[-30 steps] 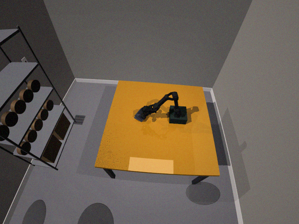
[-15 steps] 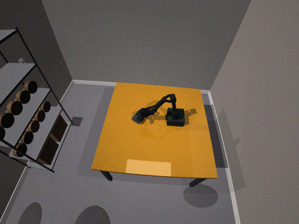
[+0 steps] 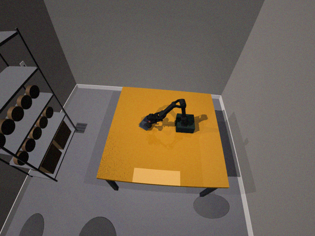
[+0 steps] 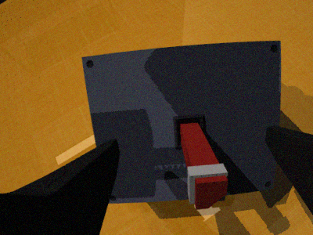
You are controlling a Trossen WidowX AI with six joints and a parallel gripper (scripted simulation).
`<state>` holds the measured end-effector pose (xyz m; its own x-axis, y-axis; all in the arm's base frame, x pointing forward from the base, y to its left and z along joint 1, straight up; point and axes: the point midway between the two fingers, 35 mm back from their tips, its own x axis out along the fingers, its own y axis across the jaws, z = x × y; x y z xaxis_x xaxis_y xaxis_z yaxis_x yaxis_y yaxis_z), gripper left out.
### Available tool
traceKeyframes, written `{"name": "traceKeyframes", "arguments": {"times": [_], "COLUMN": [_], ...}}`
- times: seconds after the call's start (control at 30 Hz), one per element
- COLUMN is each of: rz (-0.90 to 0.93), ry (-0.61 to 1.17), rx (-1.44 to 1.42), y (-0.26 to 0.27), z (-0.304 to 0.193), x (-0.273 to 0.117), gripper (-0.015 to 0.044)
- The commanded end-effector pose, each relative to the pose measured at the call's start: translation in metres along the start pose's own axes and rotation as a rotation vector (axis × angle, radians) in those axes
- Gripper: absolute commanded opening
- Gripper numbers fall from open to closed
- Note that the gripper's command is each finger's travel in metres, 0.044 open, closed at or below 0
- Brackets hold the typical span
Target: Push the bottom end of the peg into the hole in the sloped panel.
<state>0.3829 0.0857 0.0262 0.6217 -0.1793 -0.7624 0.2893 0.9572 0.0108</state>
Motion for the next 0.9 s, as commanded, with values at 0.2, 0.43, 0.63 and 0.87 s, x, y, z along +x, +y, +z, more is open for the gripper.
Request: {"name": "traceKeyframes", "arguments": {"times": [0.2, 0.43, 0.63, 0.87], "rz": [0.002, 0.002, 0.003, 0.003], "ry": [-0.007, -0.006, -0.005, -0.004], "rx": [0.006, 0.005, 0.004, 0.003], "y": [0.002, 0.003, 0.004, 0.004], "z": [0.006, 0.008, 0.009, 0.010], "x": [-0.017, -0.028, -0.037, -0.047], "gripper": [0.0440, 0.0440, 0.0440, 0.0440]}}
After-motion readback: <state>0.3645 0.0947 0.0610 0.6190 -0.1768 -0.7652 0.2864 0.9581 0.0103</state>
